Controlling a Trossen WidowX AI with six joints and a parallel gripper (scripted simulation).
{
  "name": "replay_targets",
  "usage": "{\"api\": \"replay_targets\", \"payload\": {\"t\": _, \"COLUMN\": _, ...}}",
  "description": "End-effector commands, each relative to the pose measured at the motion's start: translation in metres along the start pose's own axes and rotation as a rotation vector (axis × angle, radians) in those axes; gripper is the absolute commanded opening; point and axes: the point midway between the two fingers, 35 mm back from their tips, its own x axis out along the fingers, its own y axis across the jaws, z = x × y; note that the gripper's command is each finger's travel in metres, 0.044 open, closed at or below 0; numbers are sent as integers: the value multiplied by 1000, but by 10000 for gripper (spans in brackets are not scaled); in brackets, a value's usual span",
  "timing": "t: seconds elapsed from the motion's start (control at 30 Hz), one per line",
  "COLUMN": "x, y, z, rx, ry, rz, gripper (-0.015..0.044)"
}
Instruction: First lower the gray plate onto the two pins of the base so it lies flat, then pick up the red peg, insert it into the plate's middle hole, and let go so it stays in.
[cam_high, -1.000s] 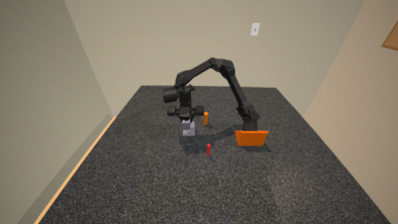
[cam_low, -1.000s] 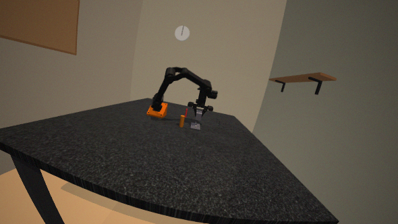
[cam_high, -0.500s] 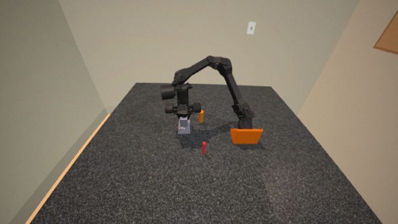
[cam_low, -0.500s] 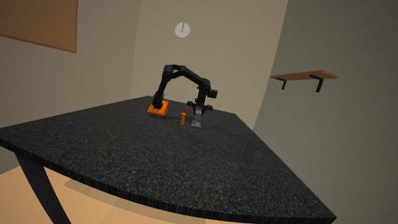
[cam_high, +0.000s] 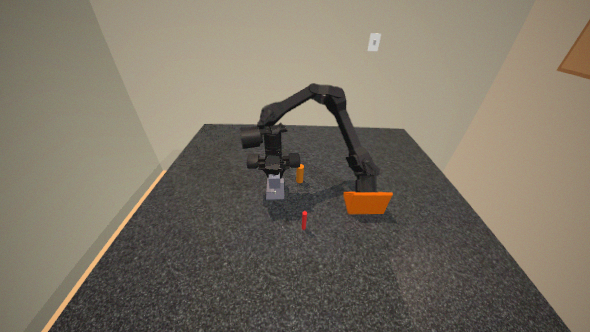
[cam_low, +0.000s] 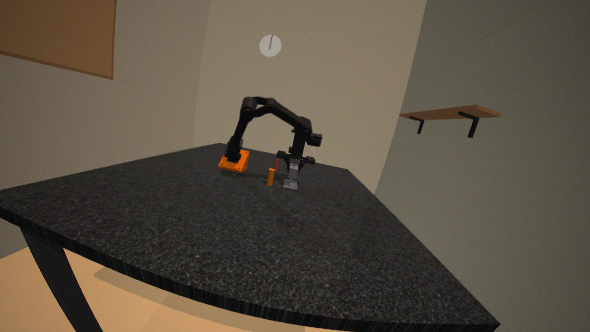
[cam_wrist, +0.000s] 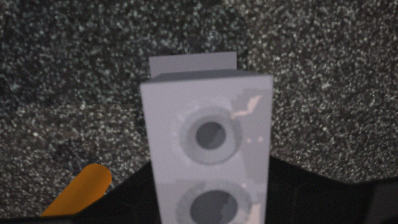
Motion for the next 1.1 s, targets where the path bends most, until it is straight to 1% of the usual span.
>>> {"api": "replay_targets", "payload": {"t": 0.0, "x": 0, "y": 0, "z": -1, "rx": -2, "ry": 4, "rz": -3, "gripper": 0}}
{"api": "replay_targets", "payload": {"t": 0.23, "x": 1, "y": -1, "z": -2, "rx": -2, "ry": 4, "rz": -3, "gripper": 0}}
{"api": "replay_targets", "payload": {"t": 1.07, "x": 39, "y": -1, "z": -3, "rx": -2, "ry": 6, "rz": -3, "gripper": 0}}
